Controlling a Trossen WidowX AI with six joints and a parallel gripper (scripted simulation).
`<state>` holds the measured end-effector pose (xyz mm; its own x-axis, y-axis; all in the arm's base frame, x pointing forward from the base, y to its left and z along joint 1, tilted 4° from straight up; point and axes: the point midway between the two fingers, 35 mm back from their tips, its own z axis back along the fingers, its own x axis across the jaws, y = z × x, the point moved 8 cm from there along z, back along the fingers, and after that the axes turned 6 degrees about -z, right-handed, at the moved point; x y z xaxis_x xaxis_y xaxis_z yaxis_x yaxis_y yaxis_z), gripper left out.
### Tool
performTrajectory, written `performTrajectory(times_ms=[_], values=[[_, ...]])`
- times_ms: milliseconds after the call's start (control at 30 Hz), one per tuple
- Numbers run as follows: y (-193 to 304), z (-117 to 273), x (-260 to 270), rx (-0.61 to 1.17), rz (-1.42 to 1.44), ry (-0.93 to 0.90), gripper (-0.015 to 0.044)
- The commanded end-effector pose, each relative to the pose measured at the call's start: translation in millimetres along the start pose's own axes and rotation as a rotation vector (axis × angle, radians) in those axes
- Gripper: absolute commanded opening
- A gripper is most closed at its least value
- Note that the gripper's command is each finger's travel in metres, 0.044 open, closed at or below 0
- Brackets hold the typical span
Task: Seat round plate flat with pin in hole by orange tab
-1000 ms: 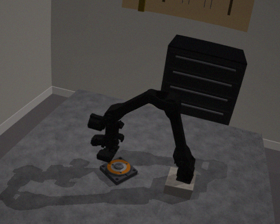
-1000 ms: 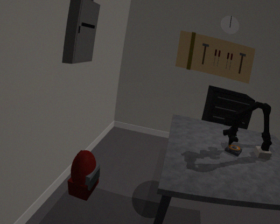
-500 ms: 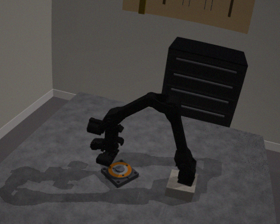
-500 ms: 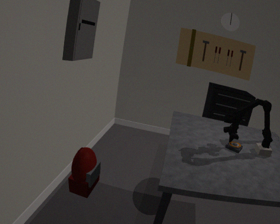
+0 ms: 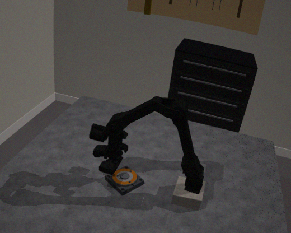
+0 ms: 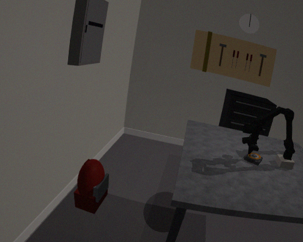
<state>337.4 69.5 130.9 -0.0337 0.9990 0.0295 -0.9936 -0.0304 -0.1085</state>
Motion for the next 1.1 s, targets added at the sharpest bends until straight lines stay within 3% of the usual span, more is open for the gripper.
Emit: performTrajectory(times_ms=[0,1067], values=[[1,-1,7,0.005,0.005,-0.012,0.0],[7,-1,20,0.006,0.005,-0.013,0.0]])
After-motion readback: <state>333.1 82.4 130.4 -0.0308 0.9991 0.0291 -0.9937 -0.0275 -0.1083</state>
